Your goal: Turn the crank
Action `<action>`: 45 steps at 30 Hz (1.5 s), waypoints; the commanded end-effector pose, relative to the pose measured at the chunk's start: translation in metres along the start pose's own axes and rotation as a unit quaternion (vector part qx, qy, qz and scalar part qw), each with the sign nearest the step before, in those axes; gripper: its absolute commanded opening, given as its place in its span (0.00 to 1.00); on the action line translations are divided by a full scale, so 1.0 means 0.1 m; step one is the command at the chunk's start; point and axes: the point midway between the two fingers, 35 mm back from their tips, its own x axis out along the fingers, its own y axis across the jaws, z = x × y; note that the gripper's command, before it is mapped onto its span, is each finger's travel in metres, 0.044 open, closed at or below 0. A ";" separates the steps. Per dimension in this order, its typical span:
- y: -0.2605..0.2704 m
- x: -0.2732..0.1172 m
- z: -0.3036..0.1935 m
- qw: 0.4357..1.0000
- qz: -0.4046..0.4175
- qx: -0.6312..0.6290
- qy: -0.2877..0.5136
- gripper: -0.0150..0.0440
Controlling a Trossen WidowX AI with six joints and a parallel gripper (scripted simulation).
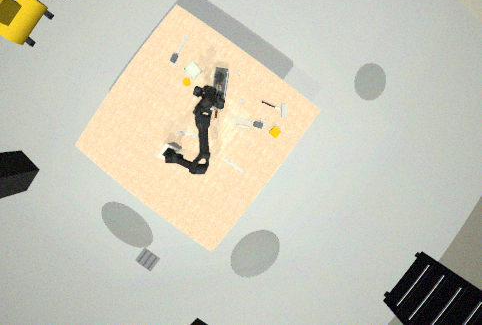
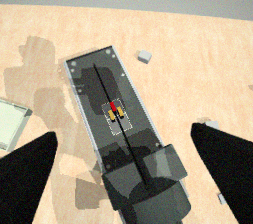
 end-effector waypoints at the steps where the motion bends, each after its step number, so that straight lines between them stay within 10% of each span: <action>1: 0.15 0.10 0.10 0.999 -0.023 0.030 -0.005 1.00; 29: 0.14 0.52 -0.30 0.999 -0.025 0.031 -0.006 1.00; 45: -0.08 -0.06 -0.04 1.000 0.003 -0.007 0.002 1.00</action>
